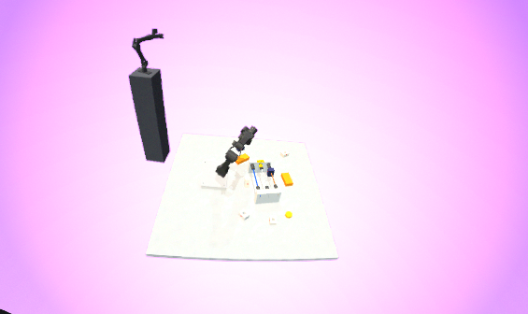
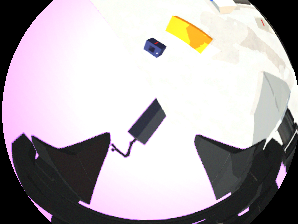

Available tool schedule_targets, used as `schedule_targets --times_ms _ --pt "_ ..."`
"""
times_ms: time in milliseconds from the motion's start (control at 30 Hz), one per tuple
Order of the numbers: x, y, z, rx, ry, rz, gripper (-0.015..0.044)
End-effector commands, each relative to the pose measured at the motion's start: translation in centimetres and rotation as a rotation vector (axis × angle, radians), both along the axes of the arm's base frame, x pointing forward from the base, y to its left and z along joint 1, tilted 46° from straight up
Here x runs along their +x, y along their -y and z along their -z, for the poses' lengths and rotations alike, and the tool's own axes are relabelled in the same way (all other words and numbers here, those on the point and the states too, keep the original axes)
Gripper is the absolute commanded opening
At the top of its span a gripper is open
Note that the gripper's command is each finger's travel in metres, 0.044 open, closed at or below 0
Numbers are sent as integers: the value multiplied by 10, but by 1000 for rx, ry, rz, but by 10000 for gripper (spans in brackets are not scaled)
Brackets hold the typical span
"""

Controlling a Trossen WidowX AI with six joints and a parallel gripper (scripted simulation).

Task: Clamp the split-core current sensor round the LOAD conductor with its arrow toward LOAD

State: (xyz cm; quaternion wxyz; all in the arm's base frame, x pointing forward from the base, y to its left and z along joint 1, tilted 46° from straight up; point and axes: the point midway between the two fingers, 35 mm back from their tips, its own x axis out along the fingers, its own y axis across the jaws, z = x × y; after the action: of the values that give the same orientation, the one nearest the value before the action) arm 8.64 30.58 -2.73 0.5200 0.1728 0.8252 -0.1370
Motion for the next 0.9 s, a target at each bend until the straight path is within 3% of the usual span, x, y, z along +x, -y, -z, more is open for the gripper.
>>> schedule_targets --times_ms 0,233,433,633,867 --pt "41 1 -20 150 136 -34 440" --pt "132 22 -78 388 523 -94 440" --pt "199 67 -137 445 918 -143 440" --pt "243 133 -202 349 1326 -196 440" --pt "257 224 -281 36 1751 -263 440"
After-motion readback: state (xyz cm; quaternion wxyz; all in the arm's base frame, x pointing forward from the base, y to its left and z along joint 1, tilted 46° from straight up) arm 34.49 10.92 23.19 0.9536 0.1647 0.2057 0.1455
